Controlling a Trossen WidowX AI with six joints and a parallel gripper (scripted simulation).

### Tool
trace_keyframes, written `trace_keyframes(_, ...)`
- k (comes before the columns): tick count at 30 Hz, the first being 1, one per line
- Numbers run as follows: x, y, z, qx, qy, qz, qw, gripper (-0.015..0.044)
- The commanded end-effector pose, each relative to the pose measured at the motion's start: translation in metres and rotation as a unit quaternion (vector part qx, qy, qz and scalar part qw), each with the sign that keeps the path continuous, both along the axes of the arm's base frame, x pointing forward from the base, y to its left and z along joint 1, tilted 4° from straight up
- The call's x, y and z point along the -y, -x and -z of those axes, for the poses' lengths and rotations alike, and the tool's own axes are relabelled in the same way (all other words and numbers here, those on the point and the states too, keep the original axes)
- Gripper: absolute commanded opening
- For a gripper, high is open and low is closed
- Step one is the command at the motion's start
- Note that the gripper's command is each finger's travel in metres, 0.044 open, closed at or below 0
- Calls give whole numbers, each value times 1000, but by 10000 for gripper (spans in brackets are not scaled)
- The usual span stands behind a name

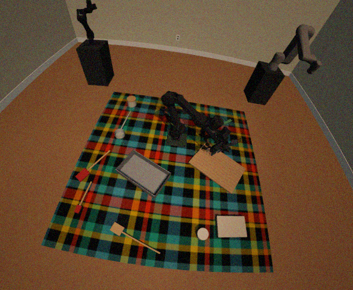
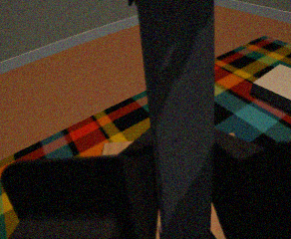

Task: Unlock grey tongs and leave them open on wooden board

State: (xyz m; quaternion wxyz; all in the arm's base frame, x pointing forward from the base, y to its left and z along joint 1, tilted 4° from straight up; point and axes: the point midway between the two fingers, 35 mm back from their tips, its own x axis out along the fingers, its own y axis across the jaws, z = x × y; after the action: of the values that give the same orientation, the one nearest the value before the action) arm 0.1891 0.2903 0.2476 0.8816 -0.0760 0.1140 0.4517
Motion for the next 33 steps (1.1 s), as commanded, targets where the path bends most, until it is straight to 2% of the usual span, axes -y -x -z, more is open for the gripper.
trace_keyframes(1,0,-1,-1,2,1,2,1000,-150)
trace_keyframes(33,-31,-21,9,-113,166,4,980,-150)
